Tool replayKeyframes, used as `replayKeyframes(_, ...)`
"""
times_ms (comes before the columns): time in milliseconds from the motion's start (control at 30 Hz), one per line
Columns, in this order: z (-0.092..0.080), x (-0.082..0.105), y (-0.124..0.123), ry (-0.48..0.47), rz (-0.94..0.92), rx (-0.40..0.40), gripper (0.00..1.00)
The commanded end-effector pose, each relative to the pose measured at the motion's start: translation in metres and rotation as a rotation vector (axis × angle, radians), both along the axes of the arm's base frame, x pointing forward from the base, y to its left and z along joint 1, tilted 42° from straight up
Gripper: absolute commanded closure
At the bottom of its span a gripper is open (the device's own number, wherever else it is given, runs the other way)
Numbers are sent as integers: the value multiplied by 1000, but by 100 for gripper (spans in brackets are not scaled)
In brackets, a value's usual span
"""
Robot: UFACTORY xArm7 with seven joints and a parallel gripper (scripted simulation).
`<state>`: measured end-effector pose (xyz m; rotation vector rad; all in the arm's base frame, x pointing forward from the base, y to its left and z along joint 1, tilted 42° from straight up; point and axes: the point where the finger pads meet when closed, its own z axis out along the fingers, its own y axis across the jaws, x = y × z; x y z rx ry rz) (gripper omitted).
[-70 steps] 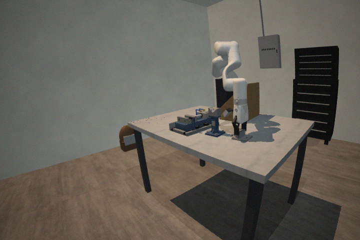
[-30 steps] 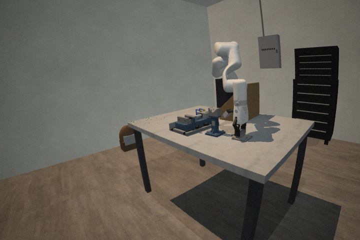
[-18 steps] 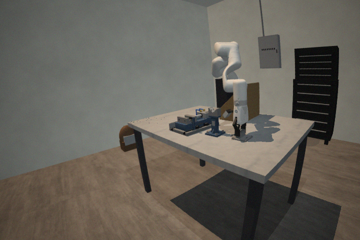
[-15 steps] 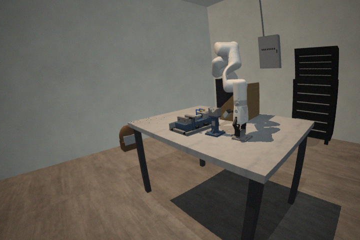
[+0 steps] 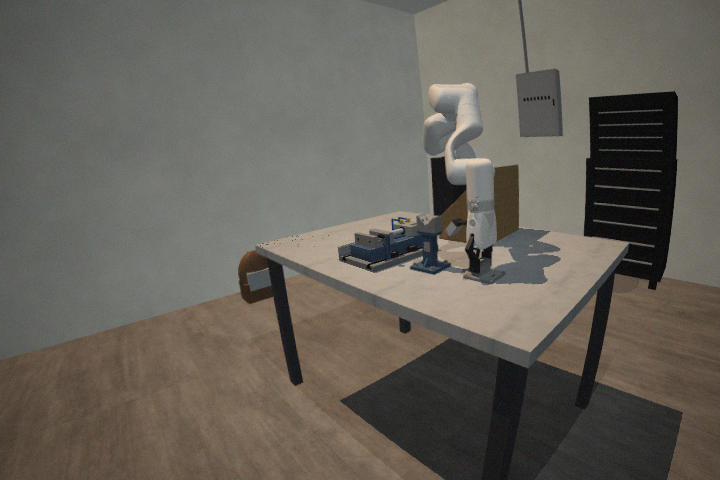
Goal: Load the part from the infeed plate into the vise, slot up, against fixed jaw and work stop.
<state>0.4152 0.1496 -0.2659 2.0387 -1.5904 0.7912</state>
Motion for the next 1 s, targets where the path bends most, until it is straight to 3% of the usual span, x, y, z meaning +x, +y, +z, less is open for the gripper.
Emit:
replayKeyframes(0,1,1,3,-2,2,4,100)
replayKeyframes(700,11,-2,11,-2,2,4,100)
replayKeyframes(967,25,-5,24,-2,2,4,100)
